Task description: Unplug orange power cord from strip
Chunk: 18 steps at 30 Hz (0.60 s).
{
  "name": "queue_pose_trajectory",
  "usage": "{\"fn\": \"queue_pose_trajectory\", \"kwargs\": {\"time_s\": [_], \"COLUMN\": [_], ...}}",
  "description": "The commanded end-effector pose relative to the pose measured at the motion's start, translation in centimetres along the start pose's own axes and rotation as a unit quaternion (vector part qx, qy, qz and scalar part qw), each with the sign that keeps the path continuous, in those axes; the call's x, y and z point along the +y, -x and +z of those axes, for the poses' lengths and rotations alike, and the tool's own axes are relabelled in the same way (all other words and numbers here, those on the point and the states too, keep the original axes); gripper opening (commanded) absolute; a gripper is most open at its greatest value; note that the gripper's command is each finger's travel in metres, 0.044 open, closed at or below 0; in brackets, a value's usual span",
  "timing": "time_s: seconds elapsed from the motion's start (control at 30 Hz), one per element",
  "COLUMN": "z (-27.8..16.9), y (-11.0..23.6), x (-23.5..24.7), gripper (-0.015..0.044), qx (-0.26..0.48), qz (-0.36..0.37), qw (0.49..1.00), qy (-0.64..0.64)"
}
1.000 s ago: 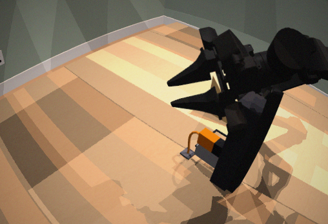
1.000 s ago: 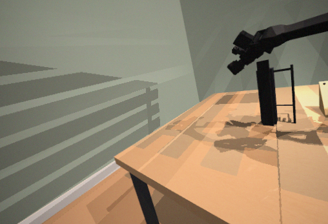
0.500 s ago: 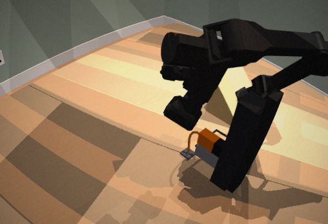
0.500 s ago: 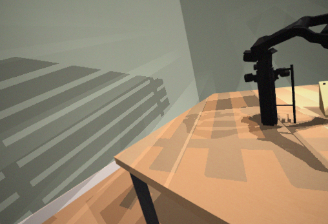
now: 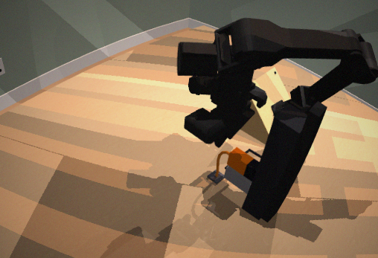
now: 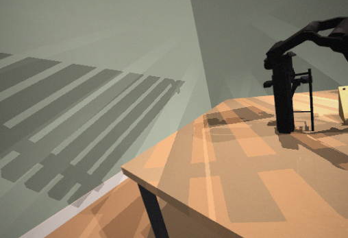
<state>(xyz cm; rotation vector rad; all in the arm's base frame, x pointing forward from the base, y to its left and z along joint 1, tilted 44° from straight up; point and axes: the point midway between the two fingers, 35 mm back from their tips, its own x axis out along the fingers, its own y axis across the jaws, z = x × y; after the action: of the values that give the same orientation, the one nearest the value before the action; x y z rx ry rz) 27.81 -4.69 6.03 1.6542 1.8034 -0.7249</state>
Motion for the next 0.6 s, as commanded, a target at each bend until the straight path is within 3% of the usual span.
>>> {"fn": "queue_pose_trajectory", "kwargs": {"time_s": [0.0,0.57], "z": [0.0,-2.4], "y": [-0.2,-0.2], "x": [0.0,0.1], "gripper": [0.0160,0.0160], "qx": [0.006,0.006], "qz": [-0.004,-0.004], "qw": [1.000,1.000], "qy": [-0.008,-0.008]}}
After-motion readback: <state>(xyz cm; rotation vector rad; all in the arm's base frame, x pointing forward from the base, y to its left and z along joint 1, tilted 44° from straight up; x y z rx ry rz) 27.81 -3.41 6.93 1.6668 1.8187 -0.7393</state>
